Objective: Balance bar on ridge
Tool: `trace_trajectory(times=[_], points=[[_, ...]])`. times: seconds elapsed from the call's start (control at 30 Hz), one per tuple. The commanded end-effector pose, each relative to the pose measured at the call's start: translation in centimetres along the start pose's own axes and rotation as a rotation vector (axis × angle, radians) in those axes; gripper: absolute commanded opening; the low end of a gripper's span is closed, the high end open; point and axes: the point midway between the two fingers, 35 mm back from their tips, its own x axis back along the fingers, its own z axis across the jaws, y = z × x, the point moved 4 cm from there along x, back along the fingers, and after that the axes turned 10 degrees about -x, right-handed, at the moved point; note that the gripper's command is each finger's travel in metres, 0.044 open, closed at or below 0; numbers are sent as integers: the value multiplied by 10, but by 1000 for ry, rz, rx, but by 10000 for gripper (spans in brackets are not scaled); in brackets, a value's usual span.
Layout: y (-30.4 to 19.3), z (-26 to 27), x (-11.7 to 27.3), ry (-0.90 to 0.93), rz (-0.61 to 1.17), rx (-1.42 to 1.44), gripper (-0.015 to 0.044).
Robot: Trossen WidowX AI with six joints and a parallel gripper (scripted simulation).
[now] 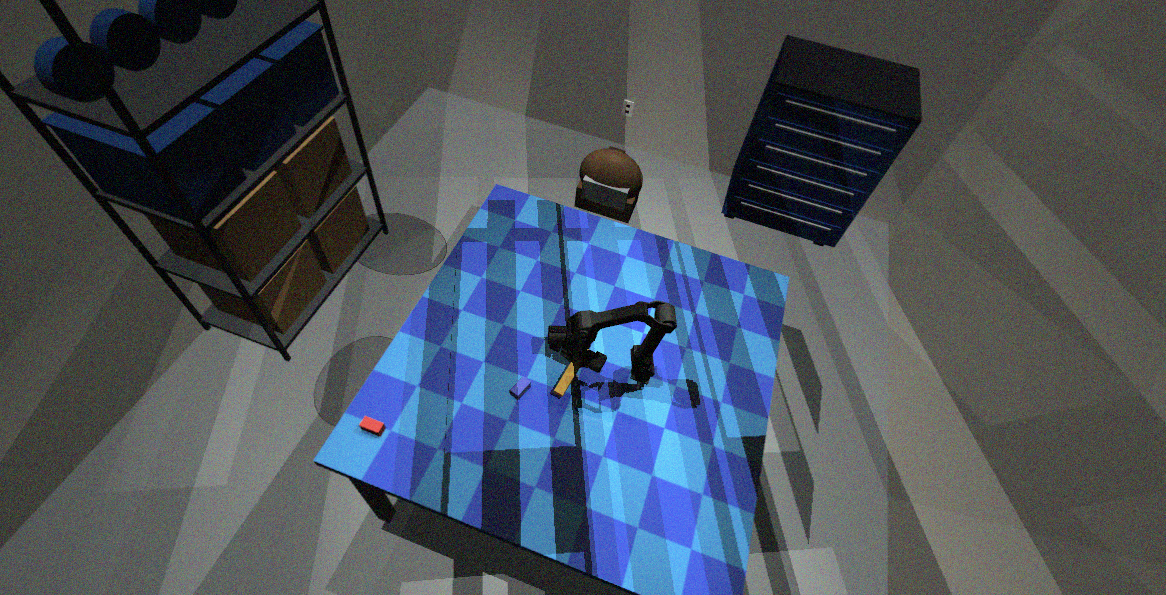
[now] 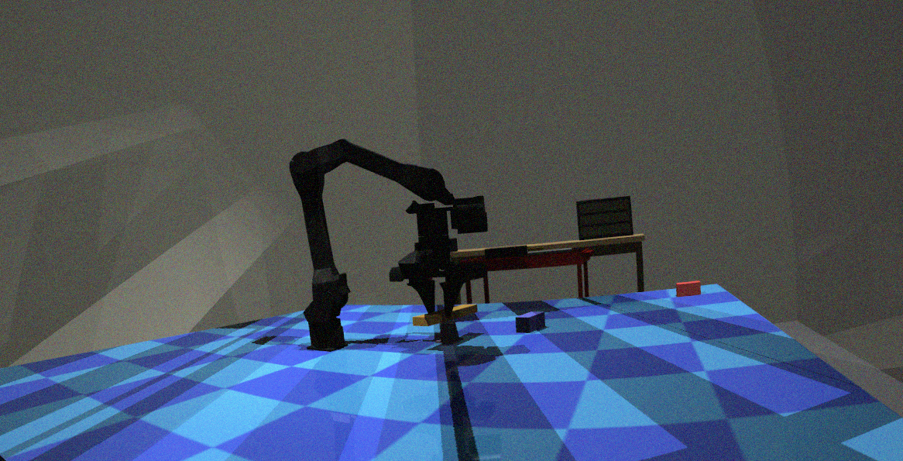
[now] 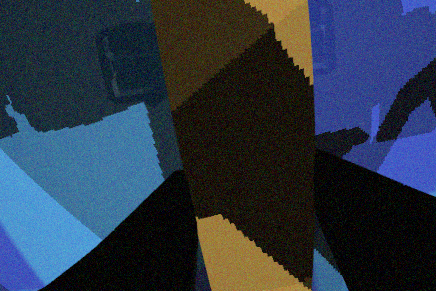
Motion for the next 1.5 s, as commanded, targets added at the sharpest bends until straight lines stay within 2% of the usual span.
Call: trace_trajectory(times=[0.0,1.47], points=[[0,0,-1,0,-1,-3,0],[0,0,-5,0,-1,-3,0]])
